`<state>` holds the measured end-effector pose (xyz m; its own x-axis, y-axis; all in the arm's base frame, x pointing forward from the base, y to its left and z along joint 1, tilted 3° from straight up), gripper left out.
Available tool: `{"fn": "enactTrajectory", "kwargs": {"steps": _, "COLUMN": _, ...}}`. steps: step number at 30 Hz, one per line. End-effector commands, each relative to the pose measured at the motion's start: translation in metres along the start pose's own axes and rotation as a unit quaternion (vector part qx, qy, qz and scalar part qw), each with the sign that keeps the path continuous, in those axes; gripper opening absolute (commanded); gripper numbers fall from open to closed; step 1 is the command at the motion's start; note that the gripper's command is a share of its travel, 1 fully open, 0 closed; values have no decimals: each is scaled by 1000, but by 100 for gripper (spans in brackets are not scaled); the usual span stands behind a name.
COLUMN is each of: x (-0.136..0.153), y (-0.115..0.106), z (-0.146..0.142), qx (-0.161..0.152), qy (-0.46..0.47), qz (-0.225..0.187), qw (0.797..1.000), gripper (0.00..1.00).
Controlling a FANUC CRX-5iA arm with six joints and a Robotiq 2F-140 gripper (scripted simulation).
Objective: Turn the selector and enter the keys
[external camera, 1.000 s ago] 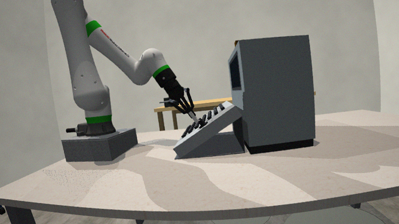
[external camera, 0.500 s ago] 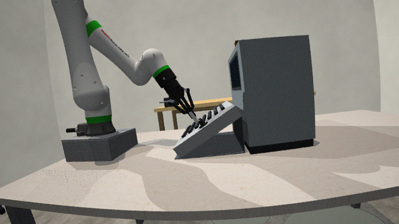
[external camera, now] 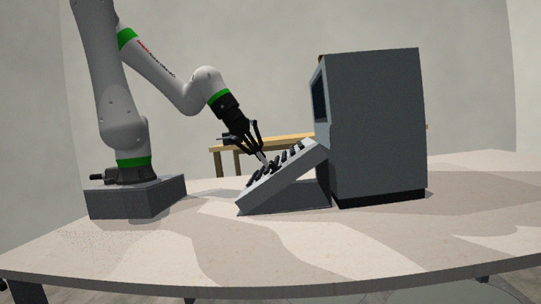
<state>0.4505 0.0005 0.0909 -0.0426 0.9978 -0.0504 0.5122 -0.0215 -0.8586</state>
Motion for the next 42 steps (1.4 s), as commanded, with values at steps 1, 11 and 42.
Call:
{"fn": "enactTrajectory", "kwargs": {"steps": 1, "x": 0, "y": 0, "z": 0, "qx": 0, "qy": 0, "qz": 0, "qw": 1000, "gripper": 0}}
{"fn": "enactTrajectory", "kwargs": {"steps": 11, "x": 0, "y": -2, "z": 0, "qx": 0, "qy": 0, "qz": 0, "qw": 1000, "gripper": 0}}
{"fn": "enactTrajectory", "kwargs": {"steps": 42, "x": 0, "y": -36, "z": 0, "qx": 0, "qy": 0, "qz": 0, "qw": 1000, "gripper": 0}}
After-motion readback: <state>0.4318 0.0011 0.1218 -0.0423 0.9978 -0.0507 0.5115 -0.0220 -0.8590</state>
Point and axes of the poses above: the point where the finger pads meet when closed, its own y axis out along the fingers, its own z axis across the jaws, x = y × z, the point moved 6 cm from there along -y, back along the fingers, and after that the axes turned 10 degrees about -y, right-handed, at the moved point
